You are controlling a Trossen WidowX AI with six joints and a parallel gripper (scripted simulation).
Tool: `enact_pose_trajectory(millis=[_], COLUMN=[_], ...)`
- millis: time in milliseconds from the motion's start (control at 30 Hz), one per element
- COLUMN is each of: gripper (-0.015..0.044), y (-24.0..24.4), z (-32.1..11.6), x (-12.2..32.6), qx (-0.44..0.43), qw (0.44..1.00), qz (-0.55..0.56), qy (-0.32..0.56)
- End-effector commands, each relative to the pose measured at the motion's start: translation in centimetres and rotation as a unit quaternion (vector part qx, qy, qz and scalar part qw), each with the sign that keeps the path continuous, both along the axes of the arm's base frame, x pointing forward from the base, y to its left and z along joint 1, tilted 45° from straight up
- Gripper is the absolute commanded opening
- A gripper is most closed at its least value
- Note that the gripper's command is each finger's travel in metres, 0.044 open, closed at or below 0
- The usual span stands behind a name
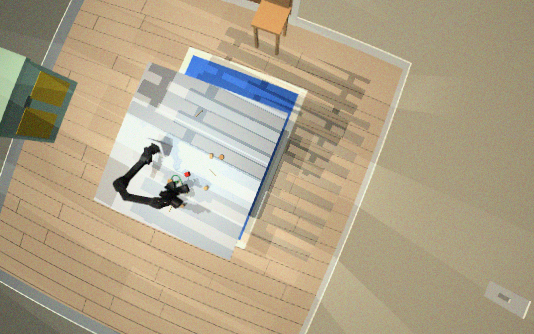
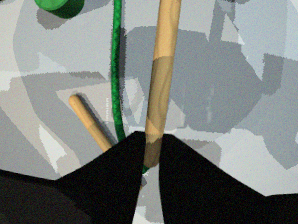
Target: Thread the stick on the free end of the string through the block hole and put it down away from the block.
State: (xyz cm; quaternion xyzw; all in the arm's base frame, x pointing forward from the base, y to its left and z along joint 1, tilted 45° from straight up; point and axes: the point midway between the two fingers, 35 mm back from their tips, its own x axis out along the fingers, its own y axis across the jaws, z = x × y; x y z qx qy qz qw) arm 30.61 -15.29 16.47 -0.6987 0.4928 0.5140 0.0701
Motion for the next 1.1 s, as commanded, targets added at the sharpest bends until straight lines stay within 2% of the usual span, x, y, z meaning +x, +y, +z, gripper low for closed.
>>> enact_pose_trajectory(millis=[0, 1067], gripper=[0.0, 0.0], y=[-0.3, -2.1], z=[0.2, 2.4], x=[0.5, 3.4], qx=[-0.005, -0.032], qw=[1.0, 0.999], qz=[0.003, 0.017], qy=[-0.001, -0.017])
